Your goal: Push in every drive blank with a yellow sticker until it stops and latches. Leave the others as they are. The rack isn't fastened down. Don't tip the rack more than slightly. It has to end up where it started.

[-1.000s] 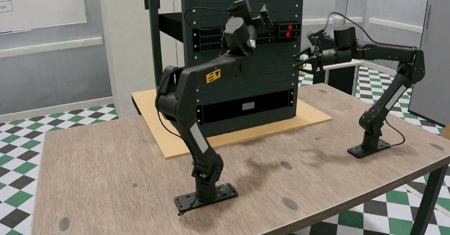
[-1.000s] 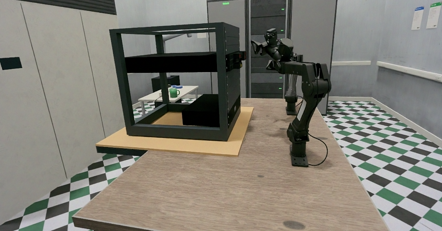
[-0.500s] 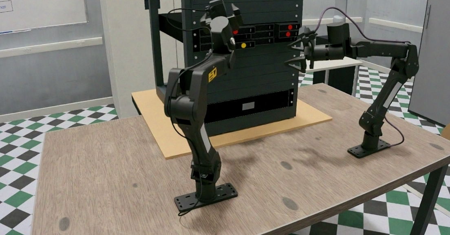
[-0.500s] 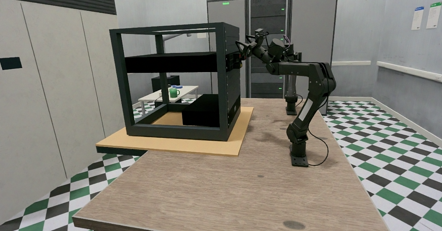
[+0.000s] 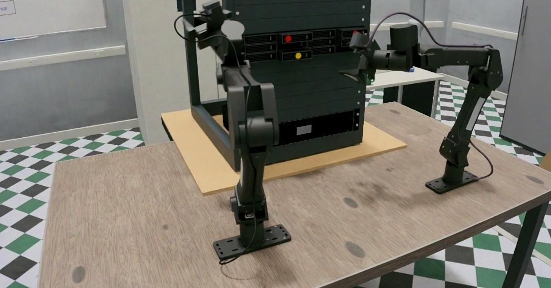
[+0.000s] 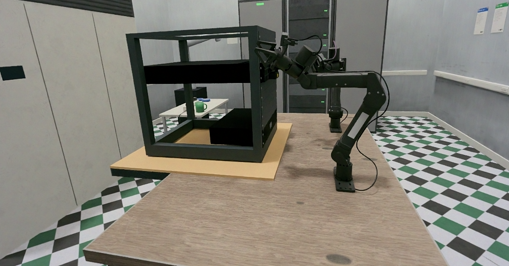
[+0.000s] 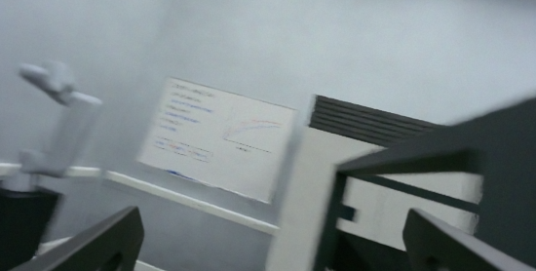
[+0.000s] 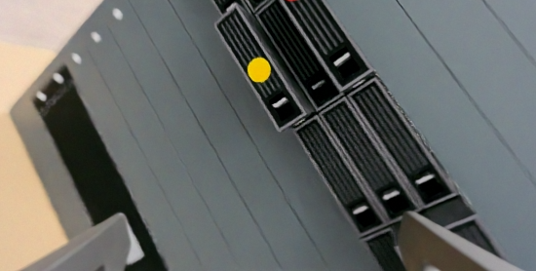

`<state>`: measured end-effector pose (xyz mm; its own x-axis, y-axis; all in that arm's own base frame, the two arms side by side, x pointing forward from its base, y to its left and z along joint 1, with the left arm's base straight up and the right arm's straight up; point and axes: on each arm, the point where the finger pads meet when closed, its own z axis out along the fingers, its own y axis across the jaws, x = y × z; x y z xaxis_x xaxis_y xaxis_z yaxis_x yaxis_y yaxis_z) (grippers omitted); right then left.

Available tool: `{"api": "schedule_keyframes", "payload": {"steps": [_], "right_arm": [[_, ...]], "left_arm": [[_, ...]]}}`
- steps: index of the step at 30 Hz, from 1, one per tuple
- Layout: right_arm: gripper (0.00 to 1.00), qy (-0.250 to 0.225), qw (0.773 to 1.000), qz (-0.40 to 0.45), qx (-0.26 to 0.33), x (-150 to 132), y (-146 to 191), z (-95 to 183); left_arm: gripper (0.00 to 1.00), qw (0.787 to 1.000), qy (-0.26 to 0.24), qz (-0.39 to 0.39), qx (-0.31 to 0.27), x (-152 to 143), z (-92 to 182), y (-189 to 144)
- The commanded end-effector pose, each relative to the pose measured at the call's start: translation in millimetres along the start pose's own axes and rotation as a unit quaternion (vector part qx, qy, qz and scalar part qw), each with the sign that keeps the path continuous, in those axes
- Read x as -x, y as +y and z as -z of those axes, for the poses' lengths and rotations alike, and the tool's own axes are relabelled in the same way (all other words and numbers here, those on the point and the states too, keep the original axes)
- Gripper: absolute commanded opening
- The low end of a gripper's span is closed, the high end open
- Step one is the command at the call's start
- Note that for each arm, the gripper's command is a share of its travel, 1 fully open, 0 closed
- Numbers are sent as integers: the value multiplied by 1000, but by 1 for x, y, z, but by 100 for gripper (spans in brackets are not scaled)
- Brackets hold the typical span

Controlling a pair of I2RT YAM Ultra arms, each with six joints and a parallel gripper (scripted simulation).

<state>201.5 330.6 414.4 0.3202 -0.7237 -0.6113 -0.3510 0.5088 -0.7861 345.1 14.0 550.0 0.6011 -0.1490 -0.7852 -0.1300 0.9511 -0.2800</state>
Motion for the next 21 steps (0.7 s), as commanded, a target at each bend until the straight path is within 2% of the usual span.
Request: {"api": "schedule_keyframes", "payload": {"steps": [1,8,15,17,18,21], "right_arm": [[100,15,998,32,-61,7,-29,2],[100,70,985,119,-99,10,-35,0],[100,127,965,197,-116,8,-33,-1],[100,127,965,197,-116,8,-33,-1],[100,138,962,202,-121,-1,-41,3],[100,152,955,223,-124,10,-38,1]], "left_arm": [[100,999,-22,-18,22,17,-9,22],[100,981,-67,-109,148,52,-13,128],[100,936,-110,-197,270,103,12,222],[100,936,-110,-197,270,103,12,222],[100,927,-116,-210,287,112,18,235],[100,900,-133,-245,336,138,39,267]]}}
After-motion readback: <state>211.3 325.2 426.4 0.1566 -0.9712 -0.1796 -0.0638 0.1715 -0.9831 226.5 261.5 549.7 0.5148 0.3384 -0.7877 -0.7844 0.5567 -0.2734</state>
